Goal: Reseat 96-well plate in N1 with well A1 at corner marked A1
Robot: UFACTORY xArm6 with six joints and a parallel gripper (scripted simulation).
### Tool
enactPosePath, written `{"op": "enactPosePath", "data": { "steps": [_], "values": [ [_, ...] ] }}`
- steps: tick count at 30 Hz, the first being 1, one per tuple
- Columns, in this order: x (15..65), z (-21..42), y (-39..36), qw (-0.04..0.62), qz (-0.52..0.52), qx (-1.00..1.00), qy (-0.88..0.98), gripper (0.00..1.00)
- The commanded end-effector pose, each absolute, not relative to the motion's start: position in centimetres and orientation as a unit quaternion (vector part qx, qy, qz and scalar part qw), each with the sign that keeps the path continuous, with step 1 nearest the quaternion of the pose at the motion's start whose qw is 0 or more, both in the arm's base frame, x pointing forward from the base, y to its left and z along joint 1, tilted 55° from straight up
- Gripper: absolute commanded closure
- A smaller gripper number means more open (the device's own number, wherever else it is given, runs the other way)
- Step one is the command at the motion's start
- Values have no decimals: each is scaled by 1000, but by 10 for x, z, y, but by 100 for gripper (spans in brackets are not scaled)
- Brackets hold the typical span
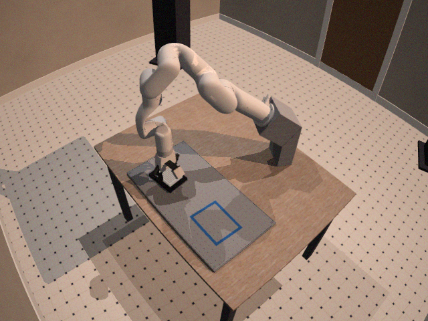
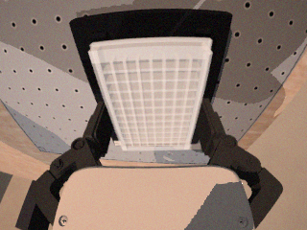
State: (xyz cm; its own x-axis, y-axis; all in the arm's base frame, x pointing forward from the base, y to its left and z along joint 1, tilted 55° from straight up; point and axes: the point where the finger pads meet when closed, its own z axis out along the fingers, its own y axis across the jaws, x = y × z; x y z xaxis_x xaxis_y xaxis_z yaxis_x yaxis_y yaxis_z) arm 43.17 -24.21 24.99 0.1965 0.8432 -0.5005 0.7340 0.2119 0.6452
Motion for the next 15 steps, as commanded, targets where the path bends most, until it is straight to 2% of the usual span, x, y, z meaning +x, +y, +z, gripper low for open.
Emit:
{"op": "enactPosePath", "data": {
  "steps": [1, 15],
  "values": [
    [430, 253, -241, 456, 60, 625, 631, 100],
    [425, 257, -237, 456, 60, 625, 631, 100]
  ]
}}
